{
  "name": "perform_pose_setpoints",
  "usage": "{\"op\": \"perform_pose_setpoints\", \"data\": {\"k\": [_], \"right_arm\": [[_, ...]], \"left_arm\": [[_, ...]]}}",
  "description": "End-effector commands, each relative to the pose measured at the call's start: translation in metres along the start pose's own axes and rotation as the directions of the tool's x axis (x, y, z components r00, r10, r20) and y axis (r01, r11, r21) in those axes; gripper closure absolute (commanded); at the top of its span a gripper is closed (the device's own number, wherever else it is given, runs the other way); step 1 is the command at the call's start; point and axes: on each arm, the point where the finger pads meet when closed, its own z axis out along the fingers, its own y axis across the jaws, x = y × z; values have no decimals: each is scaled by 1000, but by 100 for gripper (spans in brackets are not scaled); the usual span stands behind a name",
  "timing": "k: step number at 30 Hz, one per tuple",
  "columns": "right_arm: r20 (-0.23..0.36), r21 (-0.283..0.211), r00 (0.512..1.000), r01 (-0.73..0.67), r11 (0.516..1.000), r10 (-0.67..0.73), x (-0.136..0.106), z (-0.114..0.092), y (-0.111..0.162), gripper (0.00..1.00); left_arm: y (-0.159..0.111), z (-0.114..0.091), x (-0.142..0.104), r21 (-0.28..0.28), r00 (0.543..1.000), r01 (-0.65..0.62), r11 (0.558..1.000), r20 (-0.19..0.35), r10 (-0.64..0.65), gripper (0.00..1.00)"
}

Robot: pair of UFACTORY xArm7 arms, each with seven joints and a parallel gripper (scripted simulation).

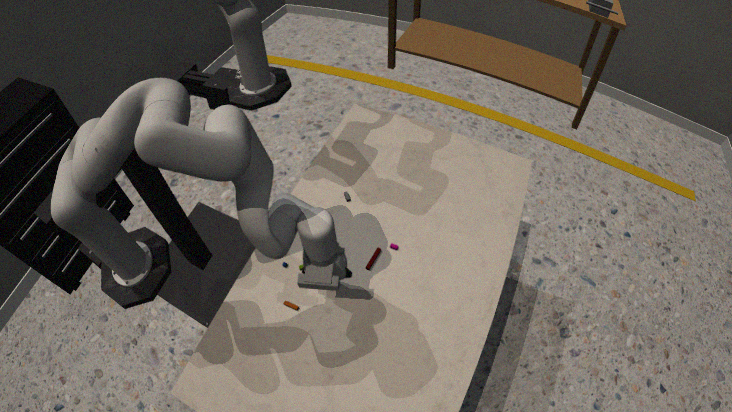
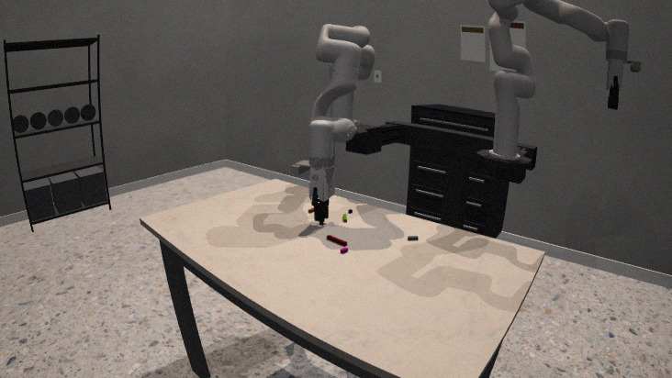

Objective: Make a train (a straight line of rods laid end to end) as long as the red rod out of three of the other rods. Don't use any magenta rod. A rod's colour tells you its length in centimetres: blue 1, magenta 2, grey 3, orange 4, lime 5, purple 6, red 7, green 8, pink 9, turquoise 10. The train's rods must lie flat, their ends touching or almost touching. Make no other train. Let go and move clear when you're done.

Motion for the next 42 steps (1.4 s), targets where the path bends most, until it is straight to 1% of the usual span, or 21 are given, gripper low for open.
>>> {"op": "perform_pose_setpoints", "data": {"k": [1, 29, 42], "right_arm": [[1, 4, 1000, 0, 1000, 0, 0, -2, -2, 74], [1, 5, 1000, 0, 1000, 0, 0, -1, -2, 74], [1, 4, 1000, 0, 1000, 0, 0, 5, -2, 74]], "left_arm": [[0, -2, 1, -1, 1000, 0, 1000, -5, 0, 0], [0, -2, 1, -1, 1000, 0, 1000, -5, 0, 0], [0, -2, 1, -1, 1000, 0, 1000, -5, 0, 0]]}}
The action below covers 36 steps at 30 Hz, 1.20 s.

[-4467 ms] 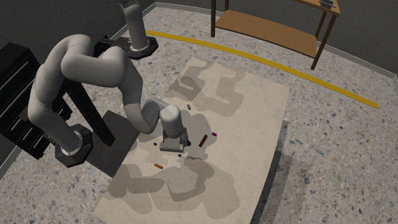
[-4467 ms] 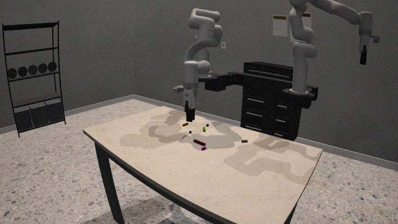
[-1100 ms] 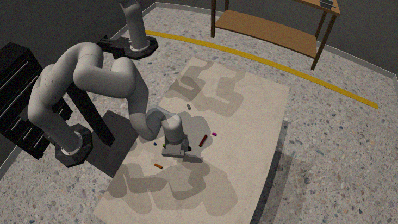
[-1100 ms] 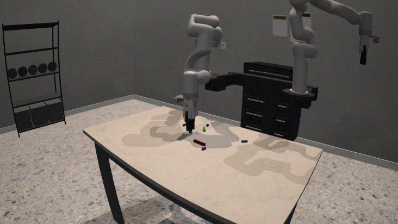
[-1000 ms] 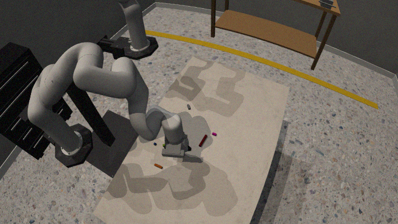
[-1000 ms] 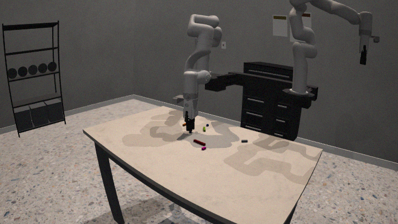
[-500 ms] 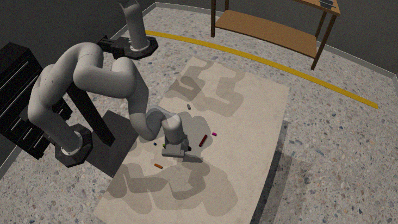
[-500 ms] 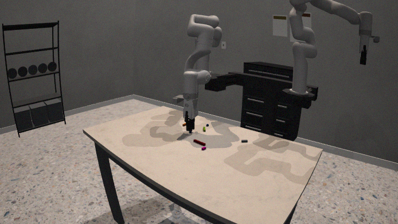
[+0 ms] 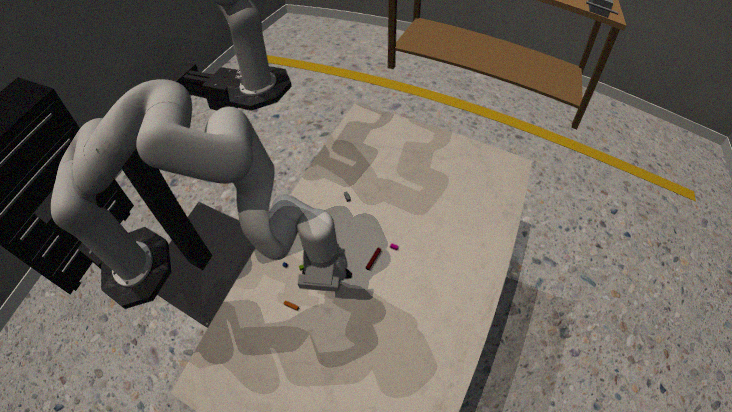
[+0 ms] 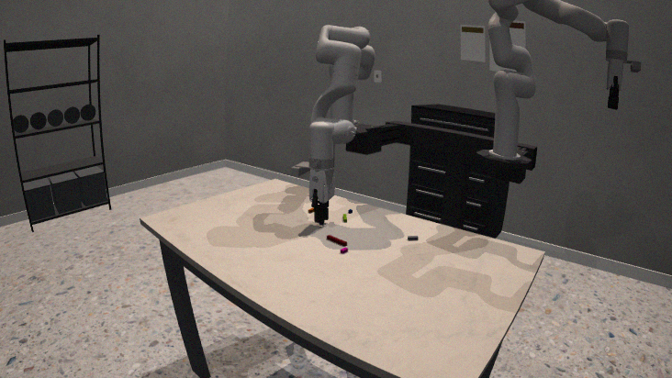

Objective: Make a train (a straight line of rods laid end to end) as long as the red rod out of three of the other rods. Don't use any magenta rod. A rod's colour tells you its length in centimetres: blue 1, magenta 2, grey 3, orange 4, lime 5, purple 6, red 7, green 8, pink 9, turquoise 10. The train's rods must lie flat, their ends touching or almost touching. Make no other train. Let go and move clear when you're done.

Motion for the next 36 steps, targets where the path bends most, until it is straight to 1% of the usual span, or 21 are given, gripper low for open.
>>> {"op": "perform_pose_setpoints", "data": {"k": [1, 11, 36], "right_arm": [[1, 5, 1000, 0, 1000, 0, 0, 0, -2, 74], [1, 5, 1000, 0, 1000, 0, 0, 5, -2, 74], [1, 5, 1000, 0, 1000, 0, 0, 5, -2, 74]], "left_arm": [[0, -2, 1, -1, 1000, 0, 1000, -5, 0, 0], [0, -2, 1, -1, 1000, 0, 1000, -5, 0, 0], [0, -2, 1, -1, 1000, 0, 1000, -5, 0, 0]]}}
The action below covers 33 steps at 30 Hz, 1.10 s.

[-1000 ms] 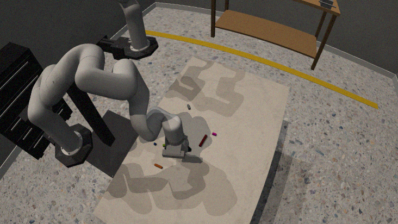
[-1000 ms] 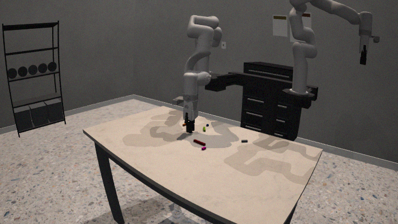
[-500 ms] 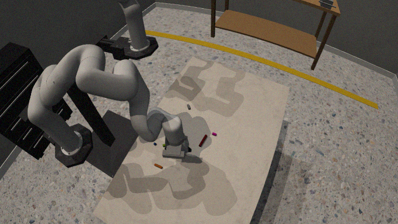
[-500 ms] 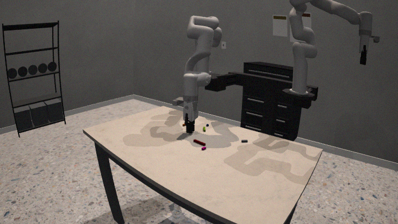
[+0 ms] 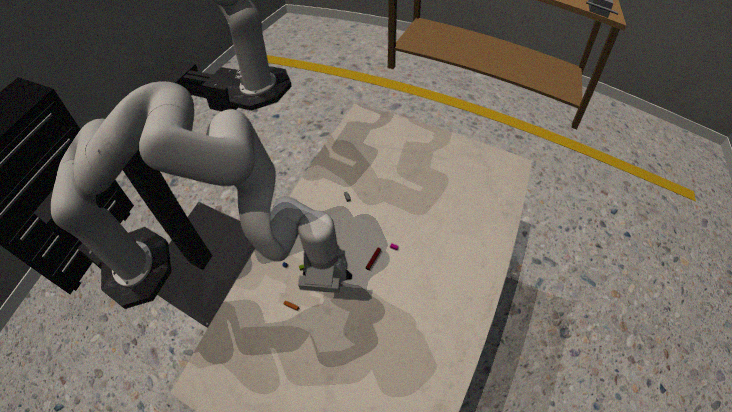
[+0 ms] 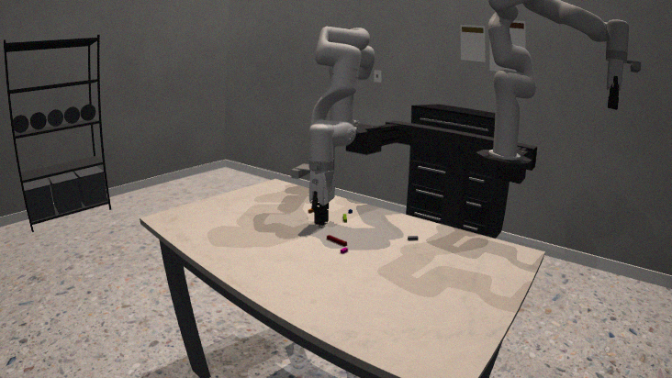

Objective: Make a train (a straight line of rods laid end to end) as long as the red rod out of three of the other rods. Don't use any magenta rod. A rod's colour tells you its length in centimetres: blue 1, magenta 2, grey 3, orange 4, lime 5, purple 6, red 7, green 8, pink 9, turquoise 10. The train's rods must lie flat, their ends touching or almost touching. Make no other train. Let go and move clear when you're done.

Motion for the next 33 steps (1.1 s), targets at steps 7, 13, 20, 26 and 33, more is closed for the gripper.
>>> {"op": "perform_pose_setpoints", "data": {"k": [7, 13, 20, 26, 33], "right_arm": [[1, 5, 1000, 0, 1000, 0, 0, -2, -2, 74], [1, 5, 1000, 0, 1000, 0, 0, -2, -2, 74], [1, 5, 1000, 0, 1000, 0, 0, -2, -2, 94], [1, 5, 1000, 0, 1000, 0, 0, -2, -2, 94], [1, 5, 1000, 0, 1000, 0, 0, -2, -2, 94]], "left_arm": [[0, -2, 1, -1, 1000, 0, 1000, -5, 0, 0], [0, -2, 1, -1, 1000, 0, 1000, -5, 0, 0], [0, -2, 1, -1, 1000, 0, 1000, -5, 0, 0], [0, -2, 1, -1, 1000, 0, 1000, -5, 0, 0], [0, -2, 1, -1, 1000, 0, 1000, -5, 0, 0]]}}
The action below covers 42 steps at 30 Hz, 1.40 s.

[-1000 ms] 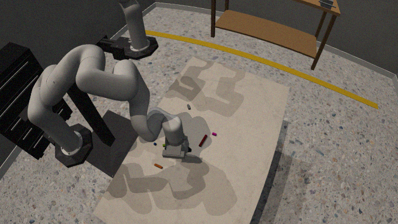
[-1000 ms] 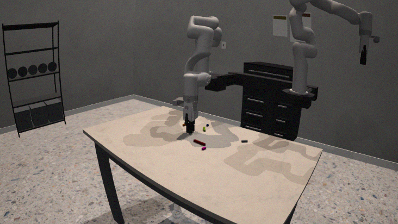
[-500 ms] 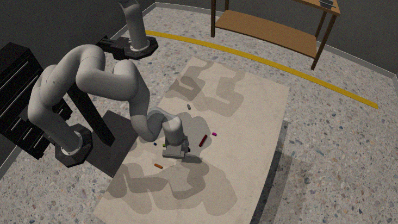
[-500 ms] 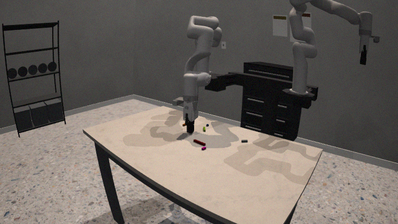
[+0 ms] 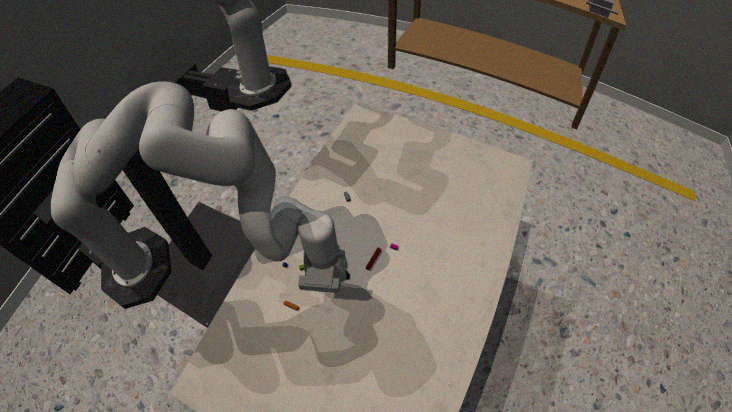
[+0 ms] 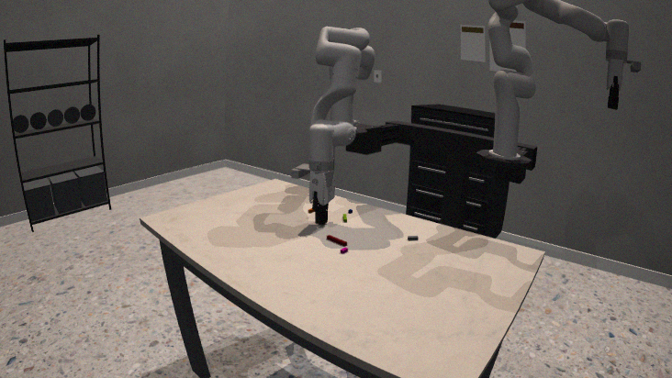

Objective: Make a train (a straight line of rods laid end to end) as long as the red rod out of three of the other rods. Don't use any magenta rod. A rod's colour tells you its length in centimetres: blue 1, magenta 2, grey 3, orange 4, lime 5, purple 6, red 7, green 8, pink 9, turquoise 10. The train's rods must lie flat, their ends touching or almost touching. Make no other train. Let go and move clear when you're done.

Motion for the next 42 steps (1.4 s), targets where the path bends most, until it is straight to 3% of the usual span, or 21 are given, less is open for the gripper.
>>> {"op": "perform_pose_setpoints", "data": {"k": [1, 20, 24, 32, 42], "right_arm": [[1, 5, 1000, 0, 1000, 0, 0, -2, -2, 94], [1, 5, 1000, 0, 1000, 0, 0, -5, -2, 94], [1, 5, 1000, 0, 1000, 0, 0, -22, -2, 94], [1, 5, 1000, 0, 1000, 0, 0, -80, -2, 94], [1, 5, 1000, 0, 1000, 0, 0, -102, -2, 94]], "left_arm": [[0, -2, 1, -1, 1000, 0, 1000, -5, 0, 0], [0, -2, 1, -1, 1000, 0, 1000, -5, 0, 0], [0, -2, 1, -1, 1000, 0, 1000, -5, 0, 0], [0, -2, 1, -1, 1000, 0, 1000, -5, 0, 0], [0, -2, 1, -1, 1000, 0, 1000, -5, 0, 0]]}}
